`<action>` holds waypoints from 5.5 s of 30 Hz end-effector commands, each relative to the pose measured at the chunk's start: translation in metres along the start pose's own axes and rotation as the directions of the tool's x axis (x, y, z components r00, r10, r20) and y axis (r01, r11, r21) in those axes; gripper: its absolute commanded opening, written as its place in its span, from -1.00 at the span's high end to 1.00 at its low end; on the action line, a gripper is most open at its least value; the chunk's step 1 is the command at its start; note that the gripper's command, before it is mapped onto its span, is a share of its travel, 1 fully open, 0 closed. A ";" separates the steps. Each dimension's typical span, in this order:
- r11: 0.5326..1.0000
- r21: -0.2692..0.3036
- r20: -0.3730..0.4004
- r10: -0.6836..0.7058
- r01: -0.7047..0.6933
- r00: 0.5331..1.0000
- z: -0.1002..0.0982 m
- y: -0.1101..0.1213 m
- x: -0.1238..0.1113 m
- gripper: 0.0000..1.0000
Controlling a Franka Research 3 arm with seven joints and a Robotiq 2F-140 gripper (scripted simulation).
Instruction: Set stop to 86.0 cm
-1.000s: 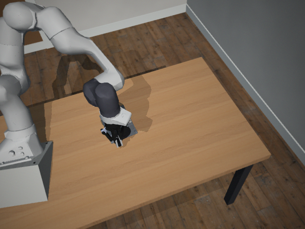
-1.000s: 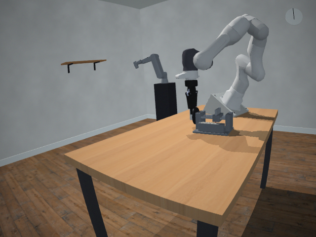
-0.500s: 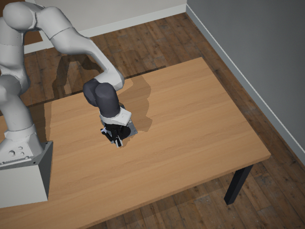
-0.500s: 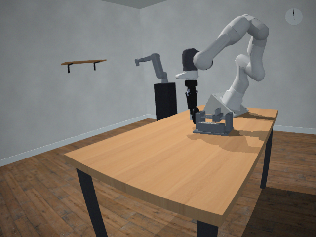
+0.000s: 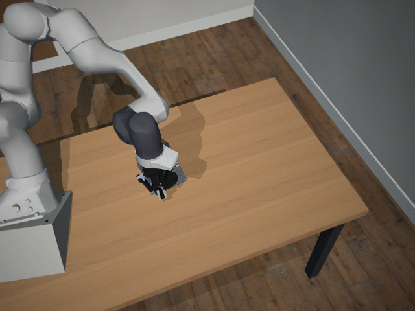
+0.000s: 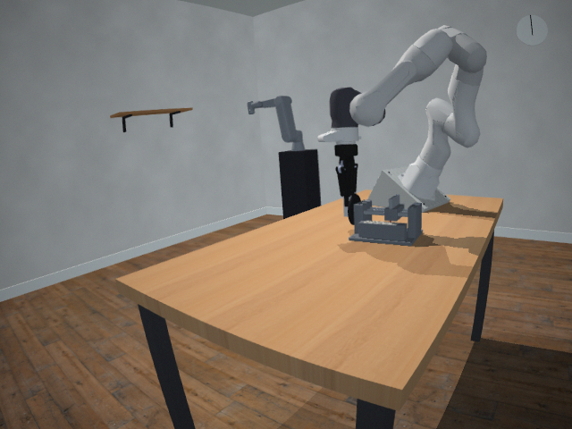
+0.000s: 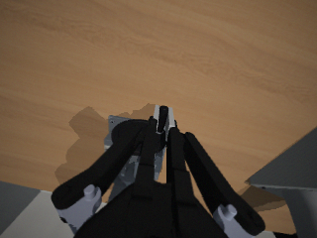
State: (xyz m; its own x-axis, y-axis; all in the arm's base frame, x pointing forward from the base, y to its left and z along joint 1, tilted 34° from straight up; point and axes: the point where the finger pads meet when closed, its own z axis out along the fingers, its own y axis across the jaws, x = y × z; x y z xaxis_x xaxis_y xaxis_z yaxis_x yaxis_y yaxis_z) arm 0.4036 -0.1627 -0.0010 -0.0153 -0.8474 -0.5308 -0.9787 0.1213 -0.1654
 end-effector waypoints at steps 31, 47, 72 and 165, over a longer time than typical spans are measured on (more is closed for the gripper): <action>1.000 0.000 0.002 -0.001 0.001 1.000 -0.018 0.002 0.000 0.92; 1.000 0.000 0.002 -0.001 0.001 1.000 -0.036 -0.006 0.000 0.92; 1.000 0.000 0.002 -0.001 0.001 1.000 -0.047 -0.031 0.000 0.92; 1.000 0.000 0.002 -0.001 0.001 1.000 -0.039 -0.010 0.000 0.92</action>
State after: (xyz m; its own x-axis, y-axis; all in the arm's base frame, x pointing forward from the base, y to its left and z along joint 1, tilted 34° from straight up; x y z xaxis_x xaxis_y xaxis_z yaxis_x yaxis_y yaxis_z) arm 0.3985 -0.1773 0.0221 -0.0044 -0.8471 -0.5315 -0.9798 0.1100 -0.1672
